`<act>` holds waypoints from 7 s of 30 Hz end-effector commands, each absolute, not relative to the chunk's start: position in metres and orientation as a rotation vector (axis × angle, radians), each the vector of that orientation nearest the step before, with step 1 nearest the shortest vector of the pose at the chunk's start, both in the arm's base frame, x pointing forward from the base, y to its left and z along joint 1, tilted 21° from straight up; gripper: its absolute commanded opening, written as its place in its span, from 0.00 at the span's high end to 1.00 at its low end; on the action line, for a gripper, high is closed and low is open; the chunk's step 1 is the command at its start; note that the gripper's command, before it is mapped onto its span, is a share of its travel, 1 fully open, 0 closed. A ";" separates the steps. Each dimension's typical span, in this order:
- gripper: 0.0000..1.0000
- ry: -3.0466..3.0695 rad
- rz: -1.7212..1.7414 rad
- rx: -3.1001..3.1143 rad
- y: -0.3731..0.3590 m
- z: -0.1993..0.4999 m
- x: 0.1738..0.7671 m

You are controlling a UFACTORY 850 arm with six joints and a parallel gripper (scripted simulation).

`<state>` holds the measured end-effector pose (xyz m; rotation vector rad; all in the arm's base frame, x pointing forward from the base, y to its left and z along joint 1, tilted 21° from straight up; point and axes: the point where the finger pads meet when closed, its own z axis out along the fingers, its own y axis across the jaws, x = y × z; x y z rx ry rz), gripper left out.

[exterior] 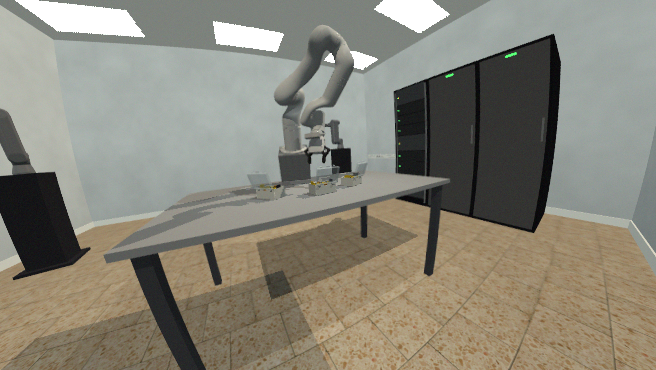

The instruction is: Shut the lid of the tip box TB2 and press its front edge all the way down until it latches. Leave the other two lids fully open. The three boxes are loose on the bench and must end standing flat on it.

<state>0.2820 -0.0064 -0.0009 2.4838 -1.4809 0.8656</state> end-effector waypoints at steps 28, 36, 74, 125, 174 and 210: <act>0.00 -1.480 0.870 2.485 -0.027 -0.113 0.320; 0.00 -1.480 0.870 2.485 -0.027 -0.113 0.320; 0.00 -1.480 0.870 2.485 -0.027 -0.113 0.320; 0.00 -1.390 0.876 2.530 0.008 0.025 0.274; 0.00 -0.896 0.888 2.718 0.188 -0.017 0.243; 0.00 -0.896 0.888 2.718 0.172 -0.140 0.281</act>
